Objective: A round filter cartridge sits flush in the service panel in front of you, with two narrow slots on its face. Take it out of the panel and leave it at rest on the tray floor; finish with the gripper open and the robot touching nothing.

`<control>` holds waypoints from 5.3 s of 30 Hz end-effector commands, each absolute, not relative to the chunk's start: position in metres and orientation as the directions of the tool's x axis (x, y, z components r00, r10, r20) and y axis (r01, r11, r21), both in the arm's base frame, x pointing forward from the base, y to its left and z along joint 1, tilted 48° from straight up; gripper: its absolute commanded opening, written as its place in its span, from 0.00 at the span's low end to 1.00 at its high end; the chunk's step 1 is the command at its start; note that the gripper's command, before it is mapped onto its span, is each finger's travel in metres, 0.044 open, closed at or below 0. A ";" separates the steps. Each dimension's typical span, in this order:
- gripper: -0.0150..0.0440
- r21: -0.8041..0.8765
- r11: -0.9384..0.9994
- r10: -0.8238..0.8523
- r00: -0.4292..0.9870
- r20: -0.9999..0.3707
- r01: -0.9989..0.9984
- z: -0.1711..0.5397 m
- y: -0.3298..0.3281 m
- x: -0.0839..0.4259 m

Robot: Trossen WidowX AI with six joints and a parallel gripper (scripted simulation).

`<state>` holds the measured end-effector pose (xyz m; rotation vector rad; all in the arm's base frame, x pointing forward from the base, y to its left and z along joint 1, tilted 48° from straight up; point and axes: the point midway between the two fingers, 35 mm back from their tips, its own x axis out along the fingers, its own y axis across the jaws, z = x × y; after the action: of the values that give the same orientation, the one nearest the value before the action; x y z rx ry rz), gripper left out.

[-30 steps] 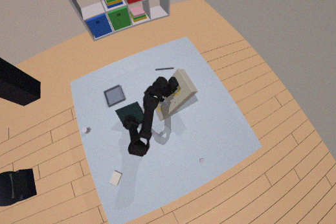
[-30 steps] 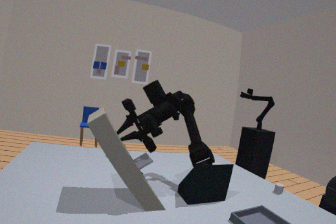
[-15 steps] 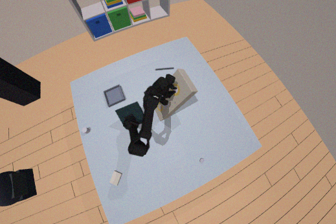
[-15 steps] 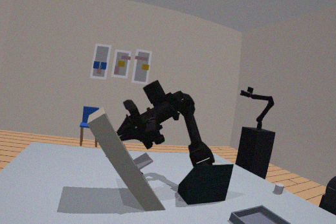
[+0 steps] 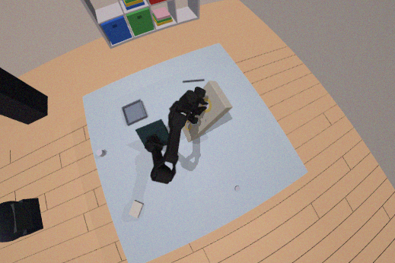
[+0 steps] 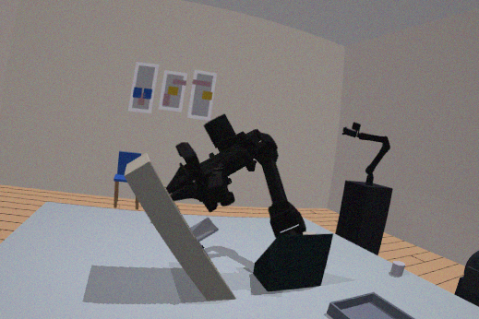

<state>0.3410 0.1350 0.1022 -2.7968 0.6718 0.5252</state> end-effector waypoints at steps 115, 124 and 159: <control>0.42 -0.145 -0.862 -0.397 0.824 -0.404 -0.486 0.102 0.131 0.259; 0.46 -0.146 -0.862 -0.397 0.824 -0.404 -0.486 0.132 0.165 0.282; 0.77 -0.776 0.609 -0.610 0.529 -0.590 -0.164 0.099 0.132 0.245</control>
<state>0.2650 0.1701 0.1307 -1.5339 0.9219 0.0472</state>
